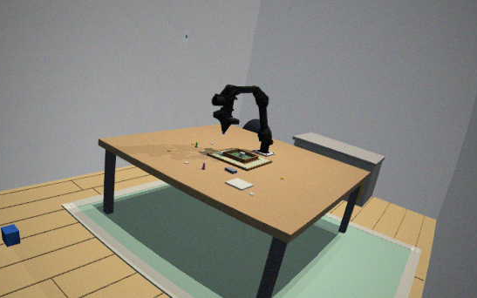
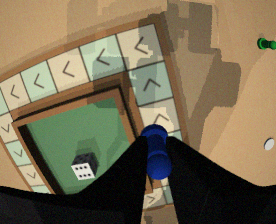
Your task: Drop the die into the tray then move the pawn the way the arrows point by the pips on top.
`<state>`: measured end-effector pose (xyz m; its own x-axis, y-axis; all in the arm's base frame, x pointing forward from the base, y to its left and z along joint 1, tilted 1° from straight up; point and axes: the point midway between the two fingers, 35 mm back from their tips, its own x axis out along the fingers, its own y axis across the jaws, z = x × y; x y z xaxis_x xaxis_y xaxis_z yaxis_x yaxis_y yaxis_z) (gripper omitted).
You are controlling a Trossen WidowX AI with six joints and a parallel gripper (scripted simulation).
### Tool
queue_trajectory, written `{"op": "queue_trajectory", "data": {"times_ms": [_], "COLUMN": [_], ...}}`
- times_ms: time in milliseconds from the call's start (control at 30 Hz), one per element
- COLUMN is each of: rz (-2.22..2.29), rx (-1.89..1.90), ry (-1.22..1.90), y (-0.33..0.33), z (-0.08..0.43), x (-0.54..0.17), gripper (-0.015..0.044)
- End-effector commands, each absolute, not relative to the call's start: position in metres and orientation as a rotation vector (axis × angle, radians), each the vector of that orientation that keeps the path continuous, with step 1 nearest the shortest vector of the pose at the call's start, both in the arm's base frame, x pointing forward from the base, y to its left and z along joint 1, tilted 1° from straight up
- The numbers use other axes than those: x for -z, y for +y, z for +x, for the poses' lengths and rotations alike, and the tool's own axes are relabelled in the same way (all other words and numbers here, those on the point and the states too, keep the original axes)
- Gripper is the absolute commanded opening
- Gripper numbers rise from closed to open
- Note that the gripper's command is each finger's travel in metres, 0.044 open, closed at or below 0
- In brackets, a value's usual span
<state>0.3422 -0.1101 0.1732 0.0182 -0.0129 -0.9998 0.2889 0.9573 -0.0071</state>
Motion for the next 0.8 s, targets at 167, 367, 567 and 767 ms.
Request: {"op": "queue_trajectory", "data": {"times_ms": [167, 367, 567, 767], "rz": [0.21, 0.213, 0.219, 0.222], "rx": [0.248, 0.244, 0.237, 0.226], "ry": [1.552, 1.548, 1.543, 1.542], "y": [-0.078, -0.042, -0.003, 0.038], "z": [0.354, 0.369, 0.38, 0.386], "x": [-0.164, -0.151, -0.138, -0.125], "gripper": [0.0, 0.0, 0.0, 0.0]}}
